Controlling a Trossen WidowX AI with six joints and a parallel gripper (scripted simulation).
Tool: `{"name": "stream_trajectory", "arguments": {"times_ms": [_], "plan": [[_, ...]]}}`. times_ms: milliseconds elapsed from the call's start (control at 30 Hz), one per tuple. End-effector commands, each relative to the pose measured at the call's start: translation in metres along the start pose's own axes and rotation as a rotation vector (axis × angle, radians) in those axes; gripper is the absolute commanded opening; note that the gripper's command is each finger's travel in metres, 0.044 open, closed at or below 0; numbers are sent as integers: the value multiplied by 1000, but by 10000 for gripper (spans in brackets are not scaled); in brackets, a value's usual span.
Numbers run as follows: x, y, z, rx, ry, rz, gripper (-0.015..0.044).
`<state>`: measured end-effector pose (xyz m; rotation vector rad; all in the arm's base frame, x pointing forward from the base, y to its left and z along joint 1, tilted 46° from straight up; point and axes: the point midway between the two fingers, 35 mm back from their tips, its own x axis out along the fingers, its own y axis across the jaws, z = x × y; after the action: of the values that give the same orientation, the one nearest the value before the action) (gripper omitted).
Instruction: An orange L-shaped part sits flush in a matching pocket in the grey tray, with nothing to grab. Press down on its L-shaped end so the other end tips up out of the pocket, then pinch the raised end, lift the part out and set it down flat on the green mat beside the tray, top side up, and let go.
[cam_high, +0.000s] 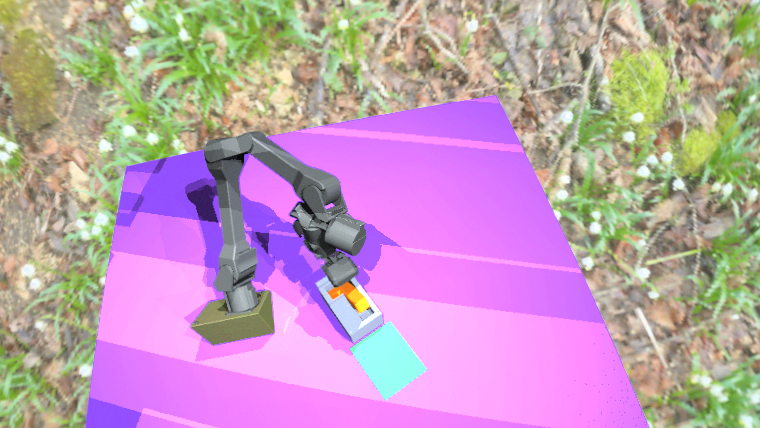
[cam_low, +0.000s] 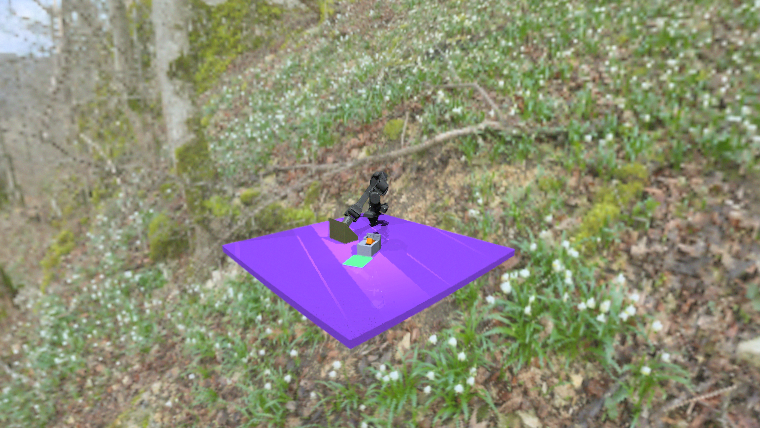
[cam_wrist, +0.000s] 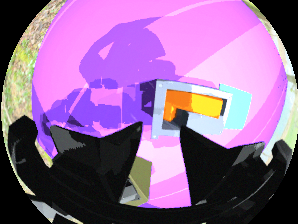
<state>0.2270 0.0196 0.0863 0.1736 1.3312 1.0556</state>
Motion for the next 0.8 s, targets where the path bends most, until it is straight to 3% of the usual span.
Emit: {"name": "stream_trajectory", "arguments": {"times_ms": [0,500,767], "plan": [[0,0,0,2,-2,-1,180],[2,0,0,0,0,0,180],[68,0,0,-3,0,2,180]]}}
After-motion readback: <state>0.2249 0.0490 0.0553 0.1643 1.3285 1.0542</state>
